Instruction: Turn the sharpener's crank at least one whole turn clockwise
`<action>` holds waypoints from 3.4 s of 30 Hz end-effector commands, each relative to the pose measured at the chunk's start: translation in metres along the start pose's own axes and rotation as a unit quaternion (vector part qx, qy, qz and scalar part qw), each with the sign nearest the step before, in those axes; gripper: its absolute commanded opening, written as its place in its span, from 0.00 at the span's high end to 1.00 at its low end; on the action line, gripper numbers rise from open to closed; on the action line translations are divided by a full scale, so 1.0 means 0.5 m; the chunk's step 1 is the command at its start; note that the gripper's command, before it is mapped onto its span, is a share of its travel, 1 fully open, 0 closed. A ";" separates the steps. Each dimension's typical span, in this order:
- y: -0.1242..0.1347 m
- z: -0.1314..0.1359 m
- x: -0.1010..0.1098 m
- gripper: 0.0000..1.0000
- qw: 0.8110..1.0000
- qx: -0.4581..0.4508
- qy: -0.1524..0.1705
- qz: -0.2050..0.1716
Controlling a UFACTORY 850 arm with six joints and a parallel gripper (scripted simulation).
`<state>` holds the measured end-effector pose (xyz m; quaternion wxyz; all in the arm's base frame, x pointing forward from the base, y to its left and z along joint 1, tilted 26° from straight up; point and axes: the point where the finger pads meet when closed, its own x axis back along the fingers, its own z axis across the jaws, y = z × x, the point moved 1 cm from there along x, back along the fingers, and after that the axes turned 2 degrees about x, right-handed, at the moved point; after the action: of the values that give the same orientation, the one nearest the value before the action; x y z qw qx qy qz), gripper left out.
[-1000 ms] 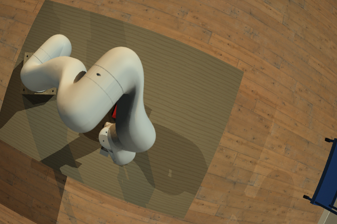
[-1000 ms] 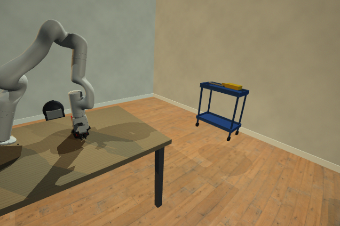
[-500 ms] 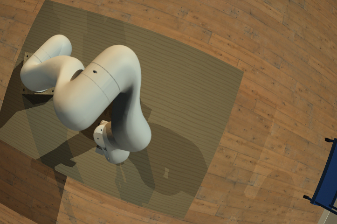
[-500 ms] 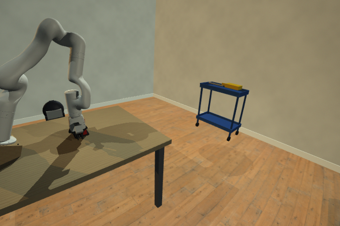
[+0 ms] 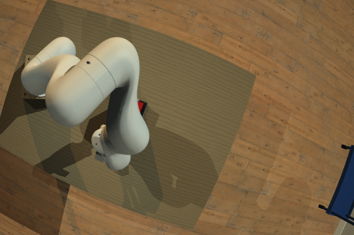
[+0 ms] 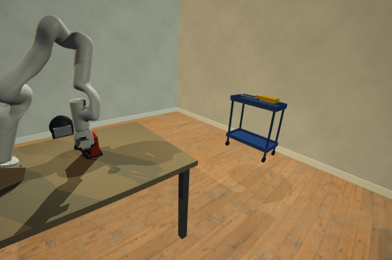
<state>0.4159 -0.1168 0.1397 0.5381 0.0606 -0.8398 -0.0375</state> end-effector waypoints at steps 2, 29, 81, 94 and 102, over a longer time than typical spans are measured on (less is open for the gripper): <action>0.000 0.002 0.017 1.00 1.000 0.000 0.000 0.000; 0.000 0.001 0.037 1.00 1.000 0.000 0.000 0.000; -0.003 -0.067 0.120 1.00 1.000 0.000 0.000 0.000; -0.004 -0.097 0.125 1.00 1.000 0.000 0.000 0.000; -0.004 -0.097 0.125 1.00 1.000 0.000 0.000 0.000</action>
<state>0.4337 -0.1273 0.2153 0.5384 0.0611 -0.8396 -0.0380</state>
